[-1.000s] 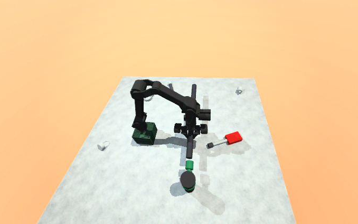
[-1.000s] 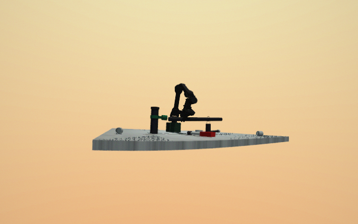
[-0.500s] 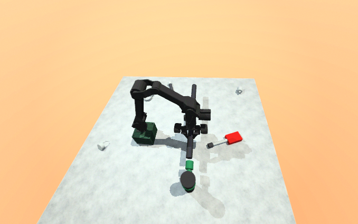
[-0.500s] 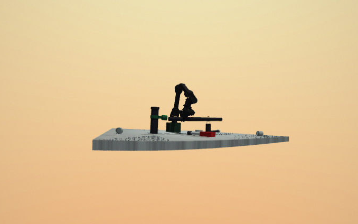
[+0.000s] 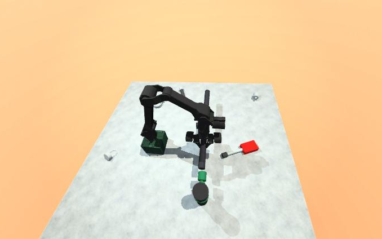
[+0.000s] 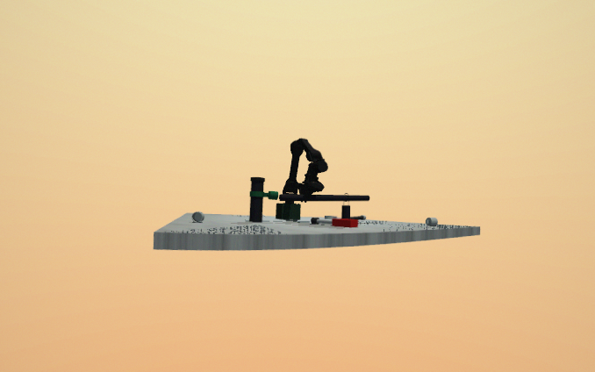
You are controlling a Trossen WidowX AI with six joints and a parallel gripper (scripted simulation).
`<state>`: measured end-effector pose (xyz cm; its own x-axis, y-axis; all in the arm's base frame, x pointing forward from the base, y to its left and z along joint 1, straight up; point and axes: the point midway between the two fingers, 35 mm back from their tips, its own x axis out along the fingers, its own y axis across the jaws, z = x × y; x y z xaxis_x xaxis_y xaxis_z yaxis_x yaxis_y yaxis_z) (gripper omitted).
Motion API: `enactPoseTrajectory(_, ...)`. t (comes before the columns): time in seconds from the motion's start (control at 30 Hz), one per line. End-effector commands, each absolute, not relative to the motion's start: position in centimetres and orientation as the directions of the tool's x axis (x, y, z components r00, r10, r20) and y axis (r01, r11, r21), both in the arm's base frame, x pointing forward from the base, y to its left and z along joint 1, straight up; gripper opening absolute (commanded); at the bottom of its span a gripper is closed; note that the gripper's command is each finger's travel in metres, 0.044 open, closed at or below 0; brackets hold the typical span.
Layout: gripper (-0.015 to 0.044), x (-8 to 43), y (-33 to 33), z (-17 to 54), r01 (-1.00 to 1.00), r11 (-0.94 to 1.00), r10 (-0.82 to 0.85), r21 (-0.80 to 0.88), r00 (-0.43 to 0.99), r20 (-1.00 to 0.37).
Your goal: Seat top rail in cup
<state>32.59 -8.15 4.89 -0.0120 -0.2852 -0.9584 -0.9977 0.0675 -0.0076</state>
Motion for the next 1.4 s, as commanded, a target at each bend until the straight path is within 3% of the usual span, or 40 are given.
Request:
enactPoseTrajectory(0.0,0.0000,33.1,-8.6,5.7,-0.998,0.065,-0.294,-0.022,0.002,-0.956)
enactPoseTrajectory(1.37,0.0000,32.8,-10.8,5.5,-0.998,0.055,-0.282,-0.004,-0.012,-0.959)
